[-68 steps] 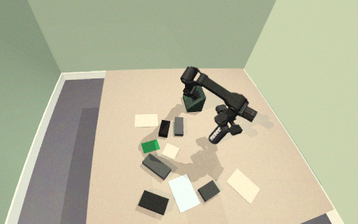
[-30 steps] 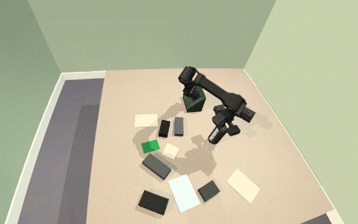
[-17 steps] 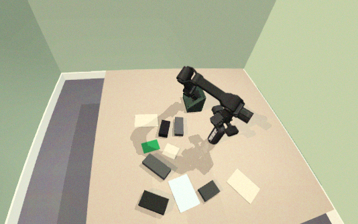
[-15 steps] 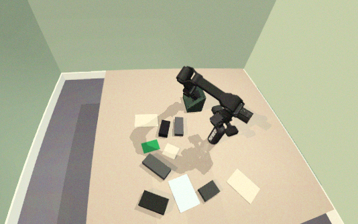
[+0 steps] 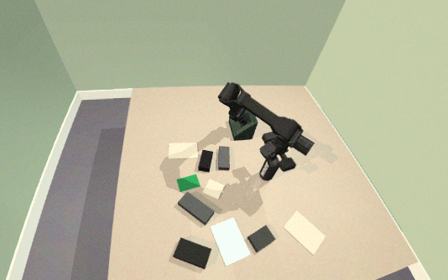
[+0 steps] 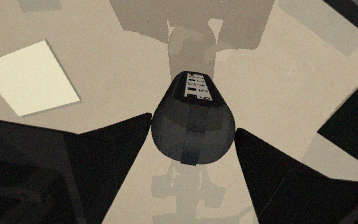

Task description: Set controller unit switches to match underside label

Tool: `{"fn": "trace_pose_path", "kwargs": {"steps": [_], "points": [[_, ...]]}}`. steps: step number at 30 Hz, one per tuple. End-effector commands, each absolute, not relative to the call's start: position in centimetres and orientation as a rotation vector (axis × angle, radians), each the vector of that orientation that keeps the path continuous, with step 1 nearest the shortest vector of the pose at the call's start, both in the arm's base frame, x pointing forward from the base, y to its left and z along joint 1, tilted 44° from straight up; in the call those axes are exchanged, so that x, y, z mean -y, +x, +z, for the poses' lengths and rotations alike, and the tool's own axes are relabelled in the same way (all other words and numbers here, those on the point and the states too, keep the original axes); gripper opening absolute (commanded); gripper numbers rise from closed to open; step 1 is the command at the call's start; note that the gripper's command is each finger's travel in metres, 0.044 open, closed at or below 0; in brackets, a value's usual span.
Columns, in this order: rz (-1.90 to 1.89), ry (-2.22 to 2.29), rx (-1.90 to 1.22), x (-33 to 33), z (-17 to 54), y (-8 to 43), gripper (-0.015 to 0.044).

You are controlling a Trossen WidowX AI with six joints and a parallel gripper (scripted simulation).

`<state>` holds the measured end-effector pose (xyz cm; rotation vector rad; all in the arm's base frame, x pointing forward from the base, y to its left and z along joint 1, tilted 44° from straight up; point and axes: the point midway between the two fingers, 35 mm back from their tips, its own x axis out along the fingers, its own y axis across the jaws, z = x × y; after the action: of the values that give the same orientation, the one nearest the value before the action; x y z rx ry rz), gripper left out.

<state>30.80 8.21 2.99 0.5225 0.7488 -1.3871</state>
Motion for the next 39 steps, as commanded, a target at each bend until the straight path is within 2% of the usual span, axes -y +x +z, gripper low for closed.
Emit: {"fn": "trace_pose_path", "kwargs": {"steps": [1, 39], "points": [[-1.391, 0.511, -0.743, -7.5, 3.3, 30.9, 0.0338], [-1.392, 0.509, -0.742, -4.9, 4.9, 31.5, 0.0338]]}}
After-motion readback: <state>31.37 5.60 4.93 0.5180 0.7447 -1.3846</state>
